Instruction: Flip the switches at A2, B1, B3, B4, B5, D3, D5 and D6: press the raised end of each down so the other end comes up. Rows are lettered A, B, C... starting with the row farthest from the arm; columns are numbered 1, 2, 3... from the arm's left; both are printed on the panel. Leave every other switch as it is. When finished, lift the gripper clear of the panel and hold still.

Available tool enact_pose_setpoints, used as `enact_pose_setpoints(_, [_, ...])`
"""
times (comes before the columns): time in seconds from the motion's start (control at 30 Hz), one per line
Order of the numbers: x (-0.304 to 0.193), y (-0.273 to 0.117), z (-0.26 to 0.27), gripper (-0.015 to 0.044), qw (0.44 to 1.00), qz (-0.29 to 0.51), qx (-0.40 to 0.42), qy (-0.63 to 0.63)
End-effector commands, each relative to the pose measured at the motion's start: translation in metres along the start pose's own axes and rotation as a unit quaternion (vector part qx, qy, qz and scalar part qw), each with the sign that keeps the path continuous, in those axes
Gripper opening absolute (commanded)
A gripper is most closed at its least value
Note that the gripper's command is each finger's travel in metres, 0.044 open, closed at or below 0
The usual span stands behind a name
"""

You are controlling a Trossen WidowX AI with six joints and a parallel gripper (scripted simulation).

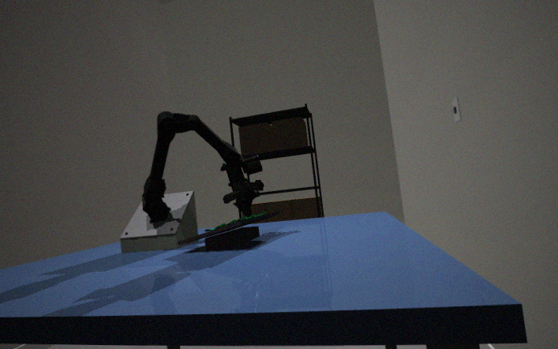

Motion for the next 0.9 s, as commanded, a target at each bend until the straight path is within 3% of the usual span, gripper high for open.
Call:
enact_pose_setpoints(0.0, [0.001,-0.010,0.001,0.0000,1.000,0.002,0.000,0.000])
enact_pose_setpoints(0.17, [0.003,-0.065,0.001,0.0000,1.000,0.012,-0.003,-0.001])
enact_pose_setpoints(0.33, [0.004,-0.065,-0.001,0.0000,1.000,0.012,-0.003,-0.001])
enact_pose_setpoints(0.53, [0.019,-0.064,-0.057,0.0000,1.000,0.012,-0.004,-0.002])
enact_pose_setpoints(0.67, [0.020,-0.064,-0.059,0.0000,1.000,0.012,-0.005,-0.002])
enact_pose_setpoints(0.87, [0.017,-0.029,-0.060,0.0000,1.000,-0.002,-0.002,-0.002])
Point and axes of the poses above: the point midway between the two fingers, 35 mm back from their tips, its own y axis out along the fingers, its own z axis across the jaws, x = y × z, the point moved 3 cm from there along -y, back along the fingers, and after that the axes turned 15 degrees about y, right-handed, at the moved point
